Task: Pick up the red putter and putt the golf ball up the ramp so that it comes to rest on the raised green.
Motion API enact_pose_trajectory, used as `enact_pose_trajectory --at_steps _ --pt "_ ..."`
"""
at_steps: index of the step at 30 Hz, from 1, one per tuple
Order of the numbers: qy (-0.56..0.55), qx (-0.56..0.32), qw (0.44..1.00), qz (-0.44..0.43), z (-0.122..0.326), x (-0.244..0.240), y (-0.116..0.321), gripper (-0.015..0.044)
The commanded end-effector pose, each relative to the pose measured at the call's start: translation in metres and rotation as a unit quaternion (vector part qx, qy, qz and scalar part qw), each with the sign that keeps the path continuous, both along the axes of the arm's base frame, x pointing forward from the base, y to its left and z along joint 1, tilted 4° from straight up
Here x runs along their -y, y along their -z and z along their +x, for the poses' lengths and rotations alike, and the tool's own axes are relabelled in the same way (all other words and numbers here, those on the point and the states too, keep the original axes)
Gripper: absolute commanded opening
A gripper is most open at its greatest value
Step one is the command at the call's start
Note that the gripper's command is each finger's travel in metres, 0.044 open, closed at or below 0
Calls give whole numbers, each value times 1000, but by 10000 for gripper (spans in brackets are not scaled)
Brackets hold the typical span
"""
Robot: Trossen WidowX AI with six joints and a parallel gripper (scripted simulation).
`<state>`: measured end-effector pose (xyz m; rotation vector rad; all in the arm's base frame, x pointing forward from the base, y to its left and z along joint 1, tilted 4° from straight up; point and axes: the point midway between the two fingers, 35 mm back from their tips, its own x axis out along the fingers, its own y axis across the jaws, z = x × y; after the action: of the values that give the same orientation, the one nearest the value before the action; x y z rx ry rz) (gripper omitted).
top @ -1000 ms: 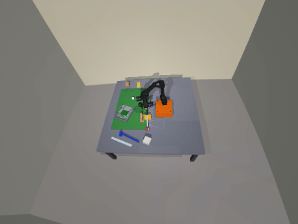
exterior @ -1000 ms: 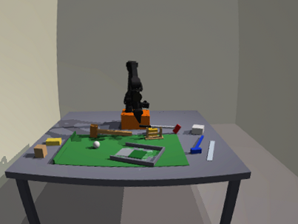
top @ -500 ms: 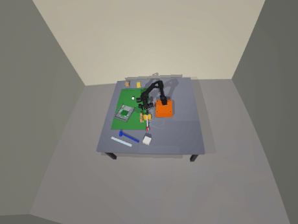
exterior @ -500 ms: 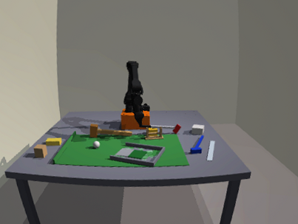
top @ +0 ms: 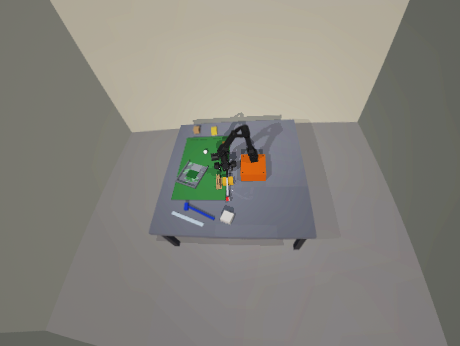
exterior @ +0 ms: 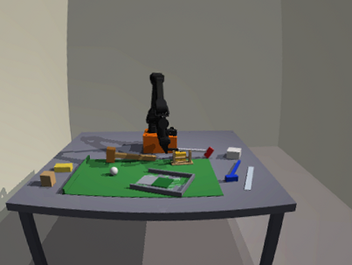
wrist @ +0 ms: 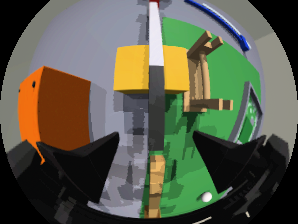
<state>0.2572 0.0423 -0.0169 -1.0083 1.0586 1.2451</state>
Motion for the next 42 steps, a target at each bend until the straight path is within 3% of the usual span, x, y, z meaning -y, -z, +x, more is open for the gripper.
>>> enact_pose_trajectory --at_steps 1,14,29,36,42 --pt "2 -6 1000 1 -3 -1 8 440" --pt "2 -6 1000 1 -3 -2 21 440" --pt "0 -2 1000 0 -1 -1 19 46" --pt "0 -2 1000 0 -1 -1 18 0" --pt "0 -2 1000 0 4 1 -10 0"
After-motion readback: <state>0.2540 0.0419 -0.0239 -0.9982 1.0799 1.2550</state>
